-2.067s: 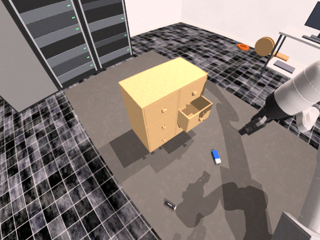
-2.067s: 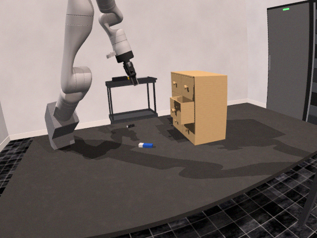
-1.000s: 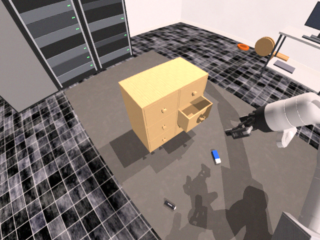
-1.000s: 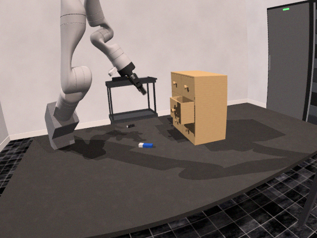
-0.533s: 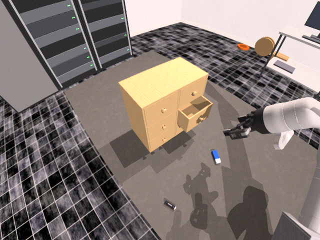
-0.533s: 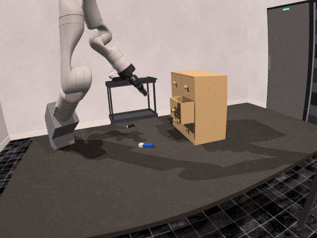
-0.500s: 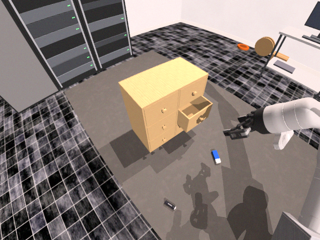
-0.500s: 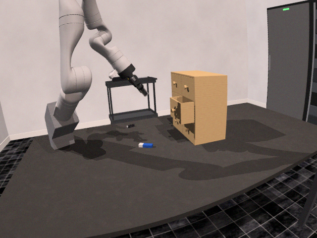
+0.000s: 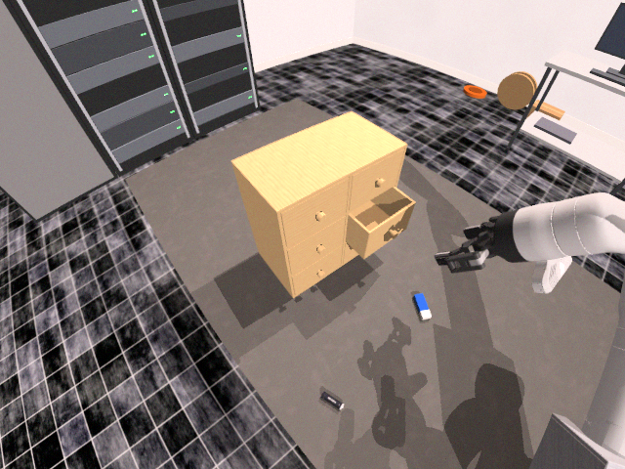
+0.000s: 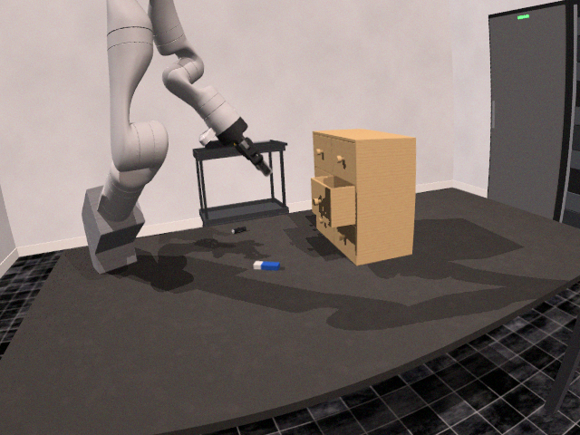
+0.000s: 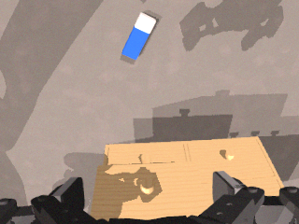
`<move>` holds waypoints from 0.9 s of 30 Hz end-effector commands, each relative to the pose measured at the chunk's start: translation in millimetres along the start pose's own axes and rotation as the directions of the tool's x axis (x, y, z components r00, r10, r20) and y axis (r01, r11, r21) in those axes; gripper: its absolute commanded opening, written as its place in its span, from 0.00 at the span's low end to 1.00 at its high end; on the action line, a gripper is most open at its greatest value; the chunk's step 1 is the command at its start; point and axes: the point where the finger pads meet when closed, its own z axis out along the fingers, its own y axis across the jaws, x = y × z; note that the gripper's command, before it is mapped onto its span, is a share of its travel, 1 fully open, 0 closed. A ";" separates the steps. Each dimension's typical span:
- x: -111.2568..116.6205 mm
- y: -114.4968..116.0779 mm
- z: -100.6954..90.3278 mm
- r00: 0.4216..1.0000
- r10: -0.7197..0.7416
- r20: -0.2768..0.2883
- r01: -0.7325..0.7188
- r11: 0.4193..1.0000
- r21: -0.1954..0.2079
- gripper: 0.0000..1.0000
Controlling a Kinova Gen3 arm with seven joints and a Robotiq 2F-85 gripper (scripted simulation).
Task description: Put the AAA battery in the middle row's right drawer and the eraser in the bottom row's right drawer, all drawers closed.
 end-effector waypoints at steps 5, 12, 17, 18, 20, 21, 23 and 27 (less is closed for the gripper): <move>1.1 -1.2 1.1 1.000 0.004 -0.002 -0.004 1.000 0.002 0.00; 1.1 -1.2 1.1 1.000 0.004 -0.002 -0.004 1.000 0.002 0.00; 1.1 -1.2 1.1 1.000 0.004 -0.002 -0.004 1.000 0.002 0.00; 1.1 -1.2 1.1 1.000 0.004 -0.002 -0.004 1.000 0.002 0.00; 1.1 -1.2 1.1 1.000 0.004 -0.002 -0.004 1.000 0.002 0.00; 1.1 -1.2 1.1 1.000 0.004 -0.002 -0.004 1.000 0.002 0.00; 1.1 -1.2 1.1 1.000 0.004 -0.002 -0.004 1.000 0.002 0.00; 1.2 -1.2 1.4 1.000 0.004 -0.002 -0.004 1.000 0.002 0.00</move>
